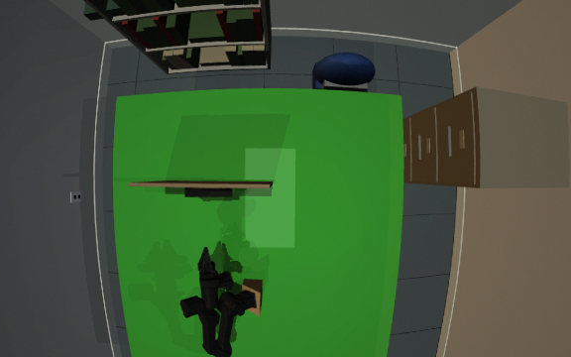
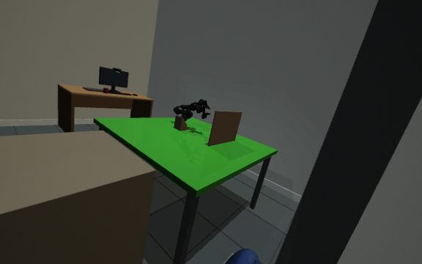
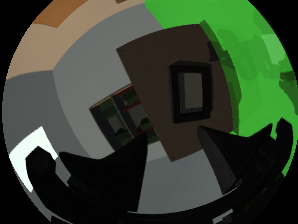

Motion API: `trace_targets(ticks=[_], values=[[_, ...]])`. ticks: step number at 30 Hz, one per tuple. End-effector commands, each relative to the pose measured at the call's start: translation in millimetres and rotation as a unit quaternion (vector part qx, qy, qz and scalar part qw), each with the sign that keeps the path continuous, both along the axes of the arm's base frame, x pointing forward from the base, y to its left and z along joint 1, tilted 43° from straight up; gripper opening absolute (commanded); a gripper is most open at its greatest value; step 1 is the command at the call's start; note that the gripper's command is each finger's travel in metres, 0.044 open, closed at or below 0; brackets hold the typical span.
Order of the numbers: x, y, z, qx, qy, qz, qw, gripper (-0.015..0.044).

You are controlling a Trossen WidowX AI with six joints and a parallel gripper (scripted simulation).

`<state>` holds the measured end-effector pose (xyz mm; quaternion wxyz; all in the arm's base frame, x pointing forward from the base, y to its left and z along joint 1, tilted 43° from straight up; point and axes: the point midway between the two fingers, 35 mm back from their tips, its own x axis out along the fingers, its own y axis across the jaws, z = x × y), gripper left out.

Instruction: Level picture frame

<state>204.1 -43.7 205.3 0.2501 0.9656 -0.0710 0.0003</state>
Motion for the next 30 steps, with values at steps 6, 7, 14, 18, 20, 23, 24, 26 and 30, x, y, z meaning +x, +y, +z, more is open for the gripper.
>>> trace_targets(ticks=[6, 7, 14, 18, 20, 23, 24, 26, 30], values=[[0, 0, -2, 0.004, 0.002, -0.001, 1.000, 0.0260], [0, 0, -2, 0.004, 0.002, -0.001, 1.000, 0.0260], [1, 0, 0, 0.000, 0.000, 0.000, 1.000, 0.0260], [17, -1, -2, 0.001, -0.001, 0.000, 1.000, 0.0260], [27, -1, -5, 0.002, -0.001, 0.000, 1.000, 0.0260], [40, 2, -11, 0.002, -0.001, 0.000, 1.000, 0.0260], [44, 3, -13, 0.003, -0.001, -0.001, 1.000, 0.0260], [51, 6, -18, 0.003, -0.001, -0.001, 1.000, 0.0260], [62, 14, -30, 0.004, -0.001, -0.001, 1.000, 0.0260]])
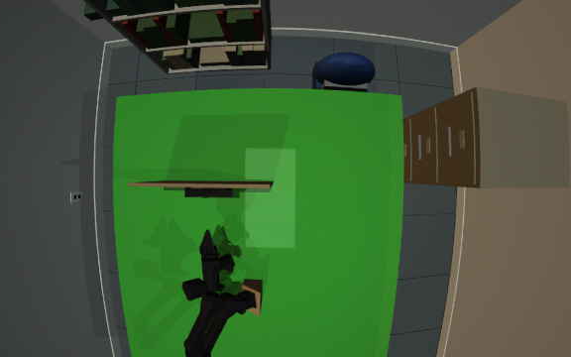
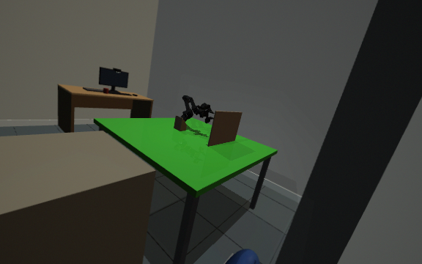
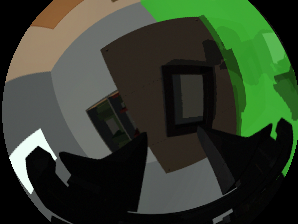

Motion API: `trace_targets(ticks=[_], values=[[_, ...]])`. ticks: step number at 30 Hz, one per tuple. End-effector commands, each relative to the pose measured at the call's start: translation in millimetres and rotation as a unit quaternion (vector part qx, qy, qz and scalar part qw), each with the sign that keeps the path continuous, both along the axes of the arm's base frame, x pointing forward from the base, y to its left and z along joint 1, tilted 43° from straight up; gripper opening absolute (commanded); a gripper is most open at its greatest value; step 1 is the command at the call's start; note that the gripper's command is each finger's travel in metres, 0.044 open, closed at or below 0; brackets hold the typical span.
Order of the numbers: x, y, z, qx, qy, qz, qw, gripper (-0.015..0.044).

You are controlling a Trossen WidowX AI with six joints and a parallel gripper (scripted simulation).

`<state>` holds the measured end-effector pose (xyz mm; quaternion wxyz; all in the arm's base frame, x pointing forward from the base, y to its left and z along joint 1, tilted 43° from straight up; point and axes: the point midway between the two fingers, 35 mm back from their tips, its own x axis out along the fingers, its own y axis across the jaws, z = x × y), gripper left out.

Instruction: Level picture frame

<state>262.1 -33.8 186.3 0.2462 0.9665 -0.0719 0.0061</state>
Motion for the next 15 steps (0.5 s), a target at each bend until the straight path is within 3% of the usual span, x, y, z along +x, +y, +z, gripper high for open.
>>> trace_targets(ticks=[1, 15], values=[[5.3, 4.7, -12.0, 0.001, 0.006, -0.001, 1.000, 0.0260], [8.9, 8.1, -8.2, 0.001, 0.006, -0.001, 1.000, 0.0260]])
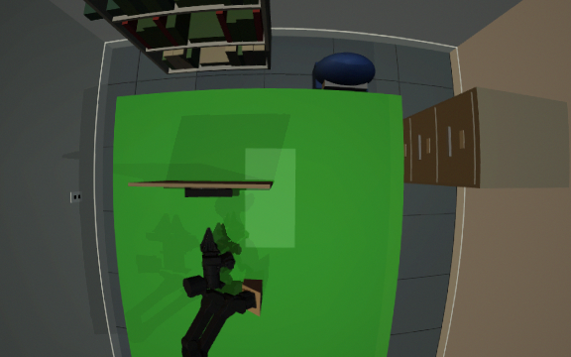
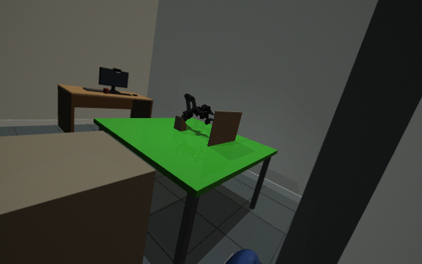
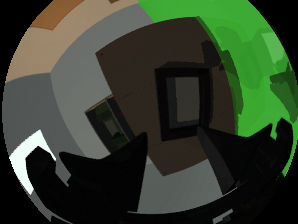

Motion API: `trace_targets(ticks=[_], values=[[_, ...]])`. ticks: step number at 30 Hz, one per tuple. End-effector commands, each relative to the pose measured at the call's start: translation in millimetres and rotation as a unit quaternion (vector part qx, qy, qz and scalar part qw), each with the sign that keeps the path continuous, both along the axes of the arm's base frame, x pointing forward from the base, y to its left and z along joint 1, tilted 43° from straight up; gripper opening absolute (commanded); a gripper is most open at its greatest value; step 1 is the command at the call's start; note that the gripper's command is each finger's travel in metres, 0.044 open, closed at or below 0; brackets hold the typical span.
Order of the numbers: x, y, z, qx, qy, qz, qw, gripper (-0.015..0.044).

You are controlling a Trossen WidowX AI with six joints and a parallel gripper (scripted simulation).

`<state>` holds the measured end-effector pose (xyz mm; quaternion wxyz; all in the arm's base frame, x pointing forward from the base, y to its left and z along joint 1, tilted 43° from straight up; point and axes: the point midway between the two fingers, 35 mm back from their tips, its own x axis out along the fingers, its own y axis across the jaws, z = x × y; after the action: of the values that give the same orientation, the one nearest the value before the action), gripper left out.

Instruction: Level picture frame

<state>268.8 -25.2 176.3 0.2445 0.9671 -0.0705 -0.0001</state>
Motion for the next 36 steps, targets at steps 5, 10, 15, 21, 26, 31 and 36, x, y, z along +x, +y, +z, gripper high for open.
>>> trace_targets(ticks=[5, 10, 15, 21, 26, 31, 36], values=[[23, -3, 8, -0.001, -0.001, -0.001, 1.000, 0.0260], [55, -8, 9, -0.001, -0.002, -0.001, 1.000, 0.0260], [79, -11, 4, -0.001, -0.002, -0.001, 1.000, 0.0260], [79, -11, 4, -0.001, -0.002, -0.001, 1.000, 0.0260], [79, -11, 4, -0.001, -0.002, -0.001, 1.000, 0.0260], [82, -12, 4, -0.001, -0.003, -0.001, 1.000, 0.0260], [90, -13, 5, -0.001, -0.003, -0.001, 1.000, 0.0260]])
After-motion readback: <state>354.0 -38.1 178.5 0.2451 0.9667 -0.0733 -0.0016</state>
